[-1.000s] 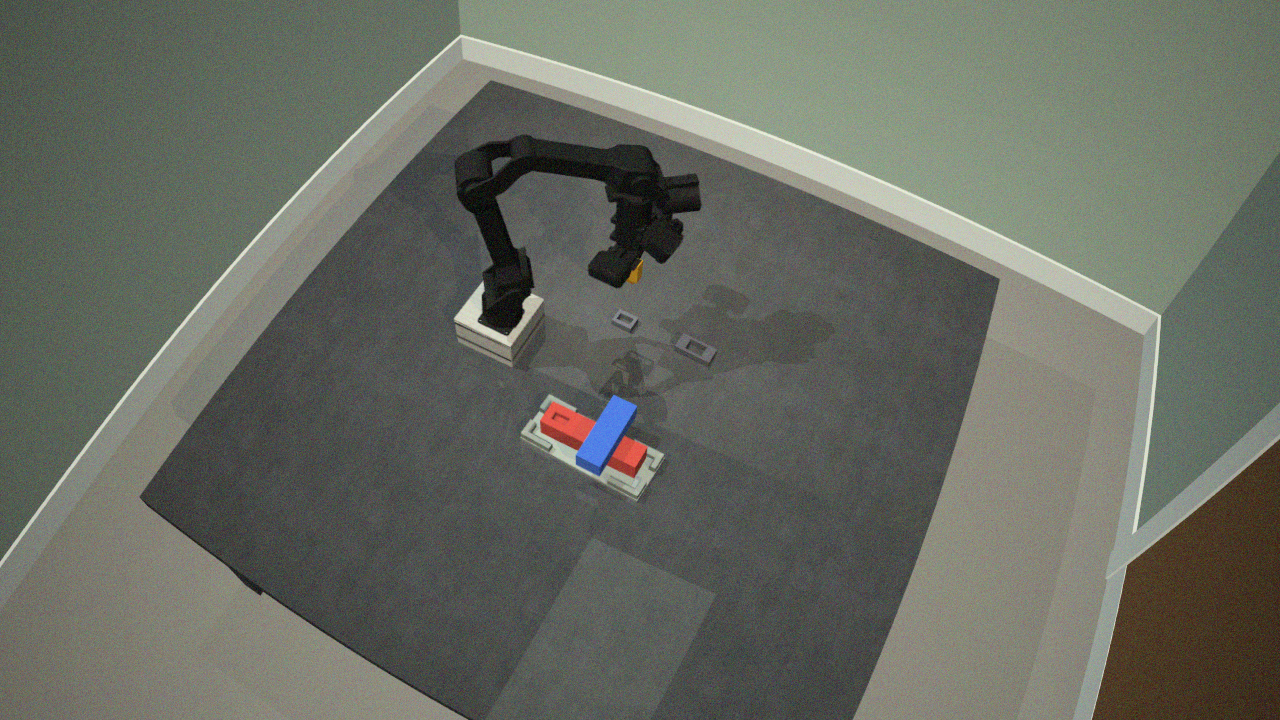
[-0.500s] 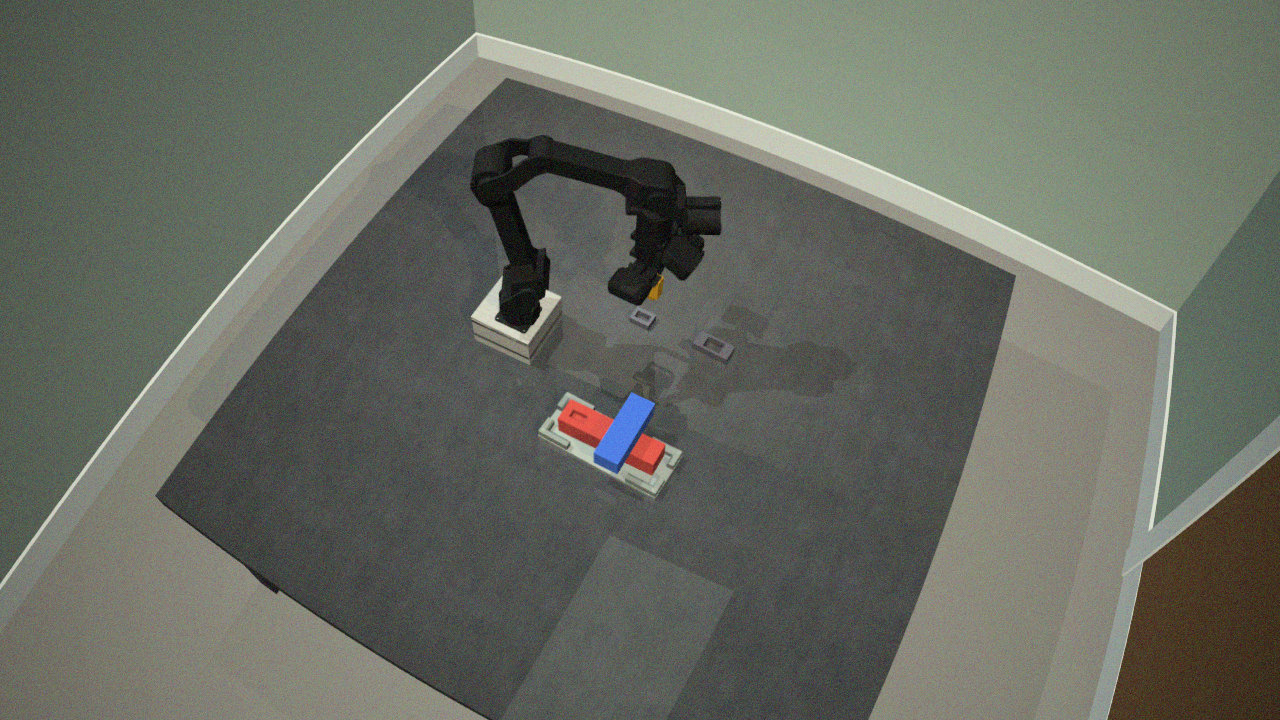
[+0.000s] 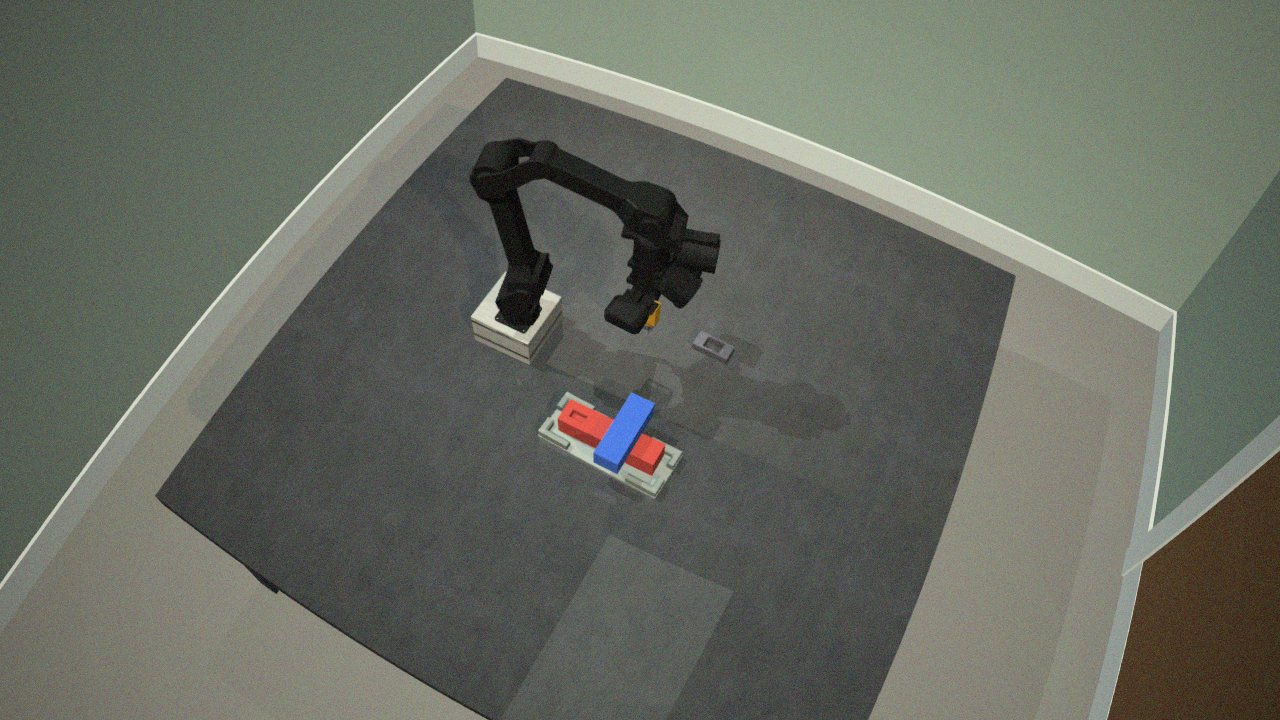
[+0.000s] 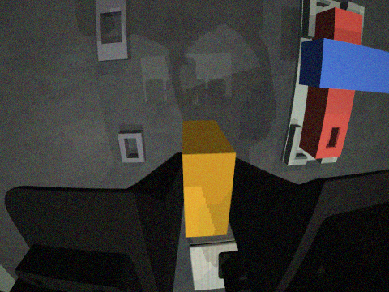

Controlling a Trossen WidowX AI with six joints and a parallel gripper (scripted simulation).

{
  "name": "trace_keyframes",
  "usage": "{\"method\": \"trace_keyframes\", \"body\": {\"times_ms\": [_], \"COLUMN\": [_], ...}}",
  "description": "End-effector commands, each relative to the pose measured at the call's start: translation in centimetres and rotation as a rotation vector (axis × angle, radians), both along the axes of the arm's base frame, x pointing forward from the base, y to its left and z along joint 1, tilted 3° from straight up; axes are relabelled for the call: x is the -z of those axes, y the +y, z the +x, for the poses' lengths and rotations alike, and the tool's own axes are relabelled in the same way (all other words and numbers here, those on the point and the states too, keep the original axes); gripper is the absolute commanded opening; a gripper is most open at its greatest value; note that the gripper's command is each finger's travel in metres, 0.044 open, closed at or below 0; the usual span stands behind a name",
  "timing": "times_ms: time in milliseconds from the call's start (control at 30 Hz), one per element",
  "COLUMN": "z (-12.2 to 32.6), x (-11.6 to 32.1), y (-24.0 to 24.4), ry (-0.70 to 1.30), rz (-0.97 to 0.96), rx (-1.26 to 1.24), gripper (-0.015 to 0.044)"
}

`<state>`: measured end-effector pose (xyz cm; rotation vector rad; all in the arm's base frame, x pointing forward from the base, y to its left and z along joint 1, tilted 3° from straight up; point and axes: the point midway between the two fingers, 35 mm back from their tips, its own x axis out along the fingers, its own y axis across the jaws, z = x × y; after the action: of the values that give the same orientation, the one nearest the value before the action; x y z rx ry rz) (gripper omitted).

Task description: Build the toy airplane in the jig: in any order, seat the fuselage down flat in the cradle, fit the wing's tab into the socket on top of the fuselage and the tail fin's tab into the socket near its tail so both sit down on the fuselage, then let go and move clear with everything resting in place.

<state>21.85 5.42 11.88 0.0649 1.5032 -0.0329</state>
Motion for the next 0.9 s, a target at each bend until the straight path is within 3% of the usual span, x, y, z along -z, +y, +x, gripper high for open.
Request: {"method": "trace_keyframes", "body": {"times_ms": [0, 867], "z": [0.2, 0.2], "x": [0.4, 2.2], "y": [-1.4, -9.9], "ry": [0.004, 0.005], "rz": [0.001, -0.005], "rx": [-0.006, -0.018], "gripper": [0.0, 0.0]}}
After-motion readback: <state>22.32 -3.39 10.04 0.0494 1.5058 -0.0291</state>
